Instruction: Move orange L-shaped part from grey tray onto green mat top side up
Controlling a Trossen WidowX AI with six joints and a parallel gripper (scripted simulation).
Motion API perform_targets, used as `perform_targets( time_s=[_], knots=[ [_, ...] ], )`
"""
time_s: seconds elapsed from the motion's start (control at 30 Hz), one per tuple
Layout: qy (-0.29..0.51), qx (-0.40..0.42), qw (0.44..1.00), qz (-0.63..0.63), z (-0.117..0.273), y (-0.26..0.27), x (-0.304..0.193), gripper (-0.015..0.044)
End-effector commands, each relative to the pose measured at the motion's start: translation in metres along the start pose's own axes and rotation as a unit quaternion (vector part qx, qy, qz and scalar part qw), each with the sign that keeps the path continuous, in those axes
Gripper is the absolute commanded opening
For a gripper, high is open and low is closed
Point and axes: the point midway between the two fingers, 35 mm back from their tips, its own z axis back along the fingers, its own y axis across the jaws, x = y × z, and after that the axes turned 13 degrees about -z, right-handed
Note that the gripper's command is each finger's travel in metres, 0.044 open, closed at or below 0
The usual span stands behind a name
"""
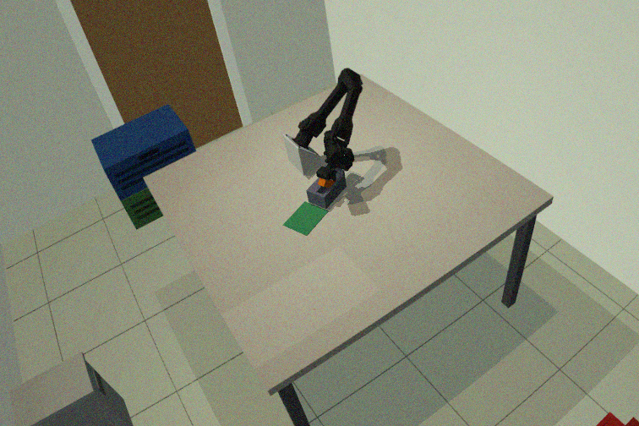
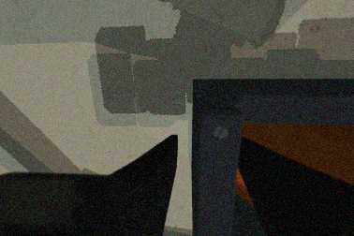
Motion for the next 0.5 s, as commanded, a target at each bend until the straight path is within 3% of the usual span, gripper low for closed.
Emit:
perform_targets(
  time_s=[0.0,0.47],
  knots=[
    [0.004,-0.004,1.000,-0.005,-0.0020,-0.0025,-0.0030,0.0180],
    [0.000,0.000,1.000,-0.001,0.0001,0.0001,-0.0004,0.0180]
  ],
)
